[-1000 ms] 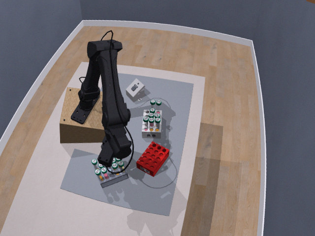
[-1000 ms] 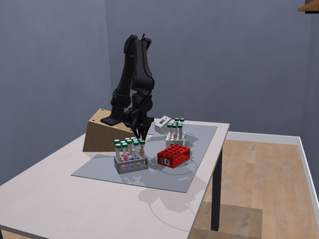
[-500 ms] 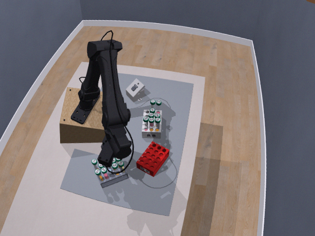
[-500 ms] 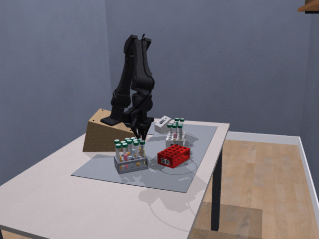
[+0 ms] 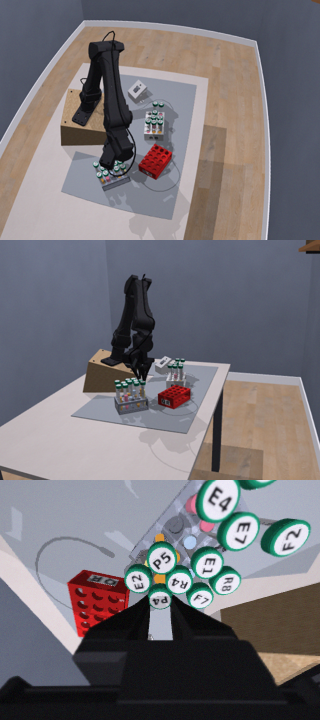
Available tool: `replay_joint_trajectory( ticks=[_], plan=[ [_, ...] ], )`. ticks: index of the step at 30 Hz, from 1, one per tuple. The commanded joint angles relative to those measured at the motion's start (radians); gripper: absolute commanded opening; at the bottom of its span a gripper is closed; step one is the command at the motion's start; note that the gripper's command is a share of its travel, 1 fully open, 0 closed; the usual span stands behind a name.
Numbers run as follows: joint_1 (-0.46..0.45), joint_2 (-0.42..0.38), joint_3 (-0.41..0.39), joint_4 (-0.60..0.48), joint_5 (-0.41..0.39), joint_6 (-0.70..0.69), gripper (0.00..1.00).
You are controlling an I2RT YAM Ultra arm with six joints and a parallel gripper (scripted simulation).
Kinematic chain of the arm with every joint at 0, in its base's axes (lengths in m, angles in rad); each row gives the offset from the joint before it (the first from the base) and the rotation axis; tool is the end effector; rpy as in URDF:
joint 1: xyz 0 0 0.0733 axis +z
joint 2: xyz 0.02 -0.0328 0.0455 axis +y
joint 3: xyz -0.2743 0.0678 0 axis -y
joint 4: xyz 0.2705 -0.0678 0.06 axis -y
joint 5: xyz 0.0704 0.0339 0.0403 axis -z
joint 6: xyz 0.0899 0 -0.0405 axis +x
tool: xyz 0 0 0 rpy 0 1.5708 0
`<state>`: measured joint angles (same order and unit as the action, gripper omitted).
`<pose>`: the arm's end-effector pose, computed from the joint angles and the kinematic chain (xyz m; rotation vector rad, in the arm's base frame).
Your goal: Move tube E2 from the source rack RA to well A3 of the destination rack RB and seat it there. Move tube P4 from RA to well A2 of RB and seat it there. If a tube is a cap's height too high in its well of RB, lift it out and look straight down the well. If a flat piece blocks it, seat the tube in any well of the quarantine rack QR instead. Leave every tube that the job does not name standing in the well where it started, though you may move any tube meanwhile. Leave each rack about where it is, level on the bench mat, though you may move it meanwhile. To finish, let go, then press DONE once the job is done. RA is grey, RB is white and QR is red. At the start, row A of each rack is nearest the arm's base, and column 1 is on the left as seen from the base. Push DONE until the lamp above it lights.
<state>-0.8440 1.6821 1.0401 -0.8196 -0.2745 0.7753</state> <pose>0.2316 -0.2222 0.1215 2.1539 2.0831 0.4080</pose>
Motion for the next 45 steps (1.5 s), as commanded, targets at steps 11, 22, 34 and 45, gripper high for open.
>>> replay_joint_trajectory(
  ticks=[11,22,34,45],
  plan=[
    [-0.003,-0.025,0.032,-0.022,0.014,0.000,0.00],
    [-0.021,-0.036,0.057,-0.059,0.014,-0.017,0.00],
    [-0.033,-0.054,0.086,-0.109,0.012,-0.029,0.00],
    [-0.041,-0.065,0.110,-0.146,0.009,-0.038,0.00]
  ],
)
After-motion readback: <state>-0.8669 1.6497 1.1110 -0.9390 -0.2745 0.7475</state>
